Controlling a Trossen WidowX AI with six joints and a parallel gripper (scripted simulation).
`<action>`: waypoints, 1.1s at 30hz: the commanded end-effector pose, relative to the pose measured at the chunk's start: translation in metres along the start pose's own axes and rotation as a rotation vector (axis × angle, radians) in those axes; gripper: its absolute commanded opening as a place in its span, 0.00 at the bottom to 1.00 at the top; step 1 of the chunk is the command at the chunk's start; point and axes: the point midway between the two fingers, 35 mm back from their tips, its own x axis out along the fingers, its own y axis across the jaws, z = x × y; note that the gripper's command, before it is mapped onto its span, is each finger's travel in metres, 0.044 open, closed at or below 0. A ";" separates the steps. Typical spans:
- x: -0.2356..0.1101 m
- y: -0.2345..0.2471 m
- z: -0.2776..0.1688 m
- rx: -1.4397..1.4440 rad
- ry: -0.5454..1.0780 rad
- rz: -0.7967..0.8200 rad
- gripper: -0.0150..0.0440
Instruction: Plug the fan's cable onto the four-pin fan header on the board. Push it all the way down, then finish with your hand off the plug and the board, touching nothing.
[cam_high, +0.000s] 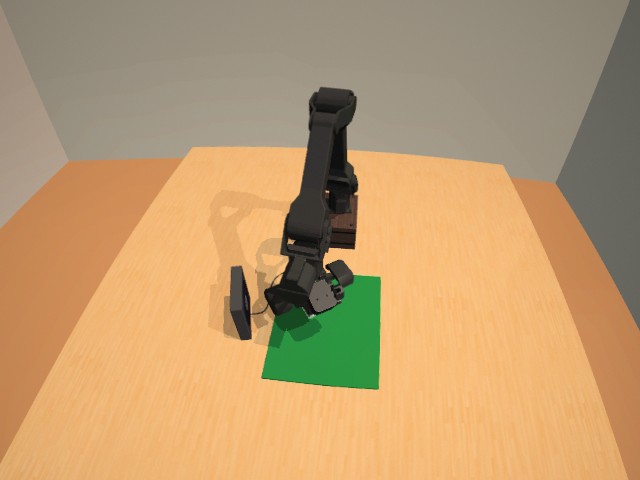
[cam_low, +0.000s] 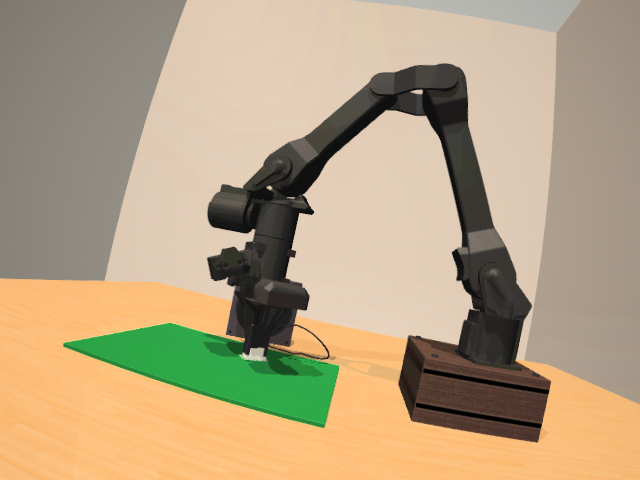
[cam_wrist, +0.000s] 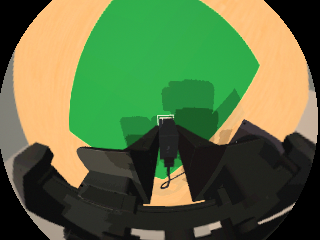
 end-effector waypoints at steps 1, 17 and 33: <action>0.000 0.000 0.000 0.000 0.000 0.000 0.30; -0.052 -0.001 0.000 0.003 0.000 0.002 0.69; -0.057 0.021 0.117 0.003 -0.009 0.004 0.69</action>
